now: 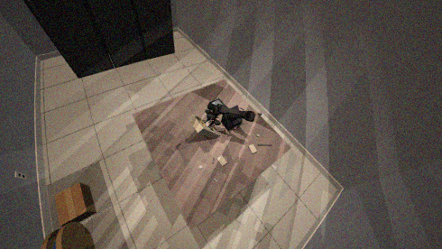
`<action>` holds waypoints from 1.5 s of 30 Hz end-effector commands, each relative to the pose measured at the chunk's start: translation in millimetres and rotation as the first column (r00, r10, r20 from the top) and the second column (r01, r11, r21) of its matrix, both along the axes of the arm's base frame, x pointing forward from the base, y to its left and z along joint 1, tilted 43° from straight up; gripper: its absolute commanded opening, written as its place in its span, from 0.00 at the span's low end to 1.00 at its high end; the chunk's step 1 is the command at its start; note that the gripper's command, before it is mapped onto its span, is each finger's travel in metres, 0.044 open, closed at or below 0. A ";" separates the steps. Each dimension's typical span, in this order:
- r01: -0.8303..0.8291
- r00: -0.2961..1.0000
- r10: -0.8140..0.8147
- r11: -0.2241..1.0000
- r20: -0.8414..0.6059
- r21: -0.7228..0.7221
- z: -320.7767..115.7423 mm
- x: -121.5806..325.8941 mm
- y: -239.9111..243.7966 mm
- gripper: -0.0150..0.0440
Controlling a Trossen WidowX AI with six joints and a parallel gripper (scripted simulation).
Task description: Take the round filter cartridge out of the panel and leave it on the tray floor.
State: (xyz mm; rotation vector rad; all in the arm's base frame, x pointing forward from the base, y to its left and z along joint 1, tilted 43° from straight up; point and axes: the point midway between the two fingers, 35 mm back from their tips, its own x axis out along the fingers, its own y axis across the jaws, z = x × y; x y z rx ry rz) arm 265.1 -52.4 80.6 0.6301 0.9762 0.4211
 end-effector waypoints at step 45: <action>0.182 0.959 -0.182 0.983 -0.218 -0.021 -39.0 -50.9 -140.4 0.25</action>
